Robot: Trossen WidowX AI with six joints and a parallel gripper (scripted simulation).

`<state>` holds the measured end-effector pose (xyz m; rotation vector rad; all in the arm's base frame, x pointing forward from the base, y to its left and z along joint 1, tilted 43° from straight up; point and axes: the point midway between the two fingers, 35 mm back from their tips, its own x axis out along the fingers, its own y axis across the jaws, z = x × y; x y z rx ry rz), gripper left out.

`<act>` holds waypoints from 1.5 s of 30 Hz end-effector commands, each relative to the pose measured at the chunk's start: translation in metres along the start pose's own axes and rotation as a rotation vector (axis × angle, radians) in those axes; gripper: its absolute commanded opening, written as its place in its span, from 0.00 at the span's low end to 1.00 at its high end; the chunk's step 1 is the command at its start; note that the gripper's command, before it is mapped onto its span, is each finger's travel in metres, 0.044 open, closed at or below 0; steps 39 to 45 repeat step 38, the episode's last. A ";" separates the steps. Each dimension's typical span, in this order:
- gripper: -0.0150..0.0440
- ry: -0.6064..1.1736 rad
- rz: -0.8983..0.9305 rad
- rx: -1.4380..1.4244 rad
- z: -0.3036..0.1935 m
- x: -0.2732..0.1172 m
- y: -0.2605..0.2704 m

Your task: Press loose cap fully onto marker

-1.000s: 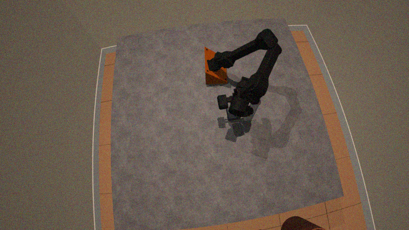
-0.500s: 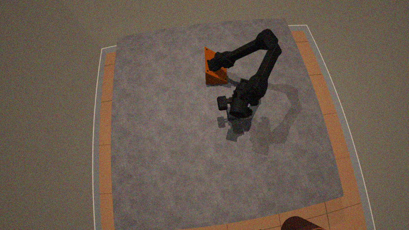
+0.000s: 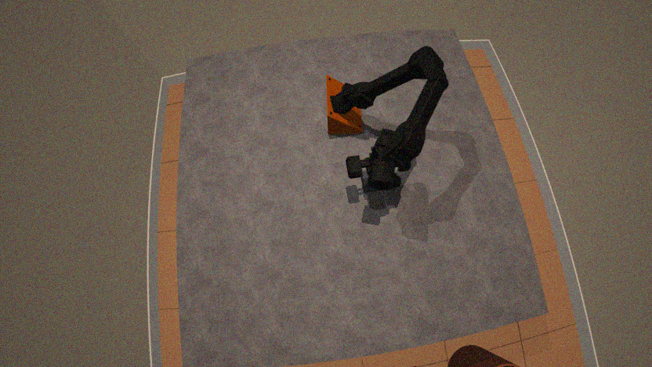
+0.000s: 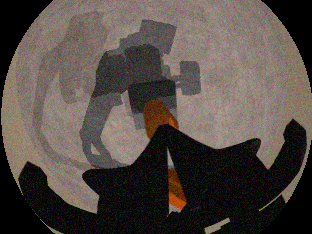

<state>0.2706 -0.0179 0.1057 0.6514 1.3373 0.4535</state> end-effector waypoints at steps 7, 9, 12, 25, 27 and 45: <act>0.25 -0.002 -0.001 -0.004 0.001 0.002 0.000; 0.25 -0.002 -0.003 -0.004 0.002 -0.006 -0.001; 0.25 -0.001 -0.008 -0.002 0.005 -0.042 -0.003; 0.43 0.001 -0.004 -0.001 0.001 -0.087 -0.002; 0.52 0.001 -0.004 -0.001 0.001 -0.087 -0.002; 1.00 0.001 -0.004 -0.001 0.001 -0.087 -0.002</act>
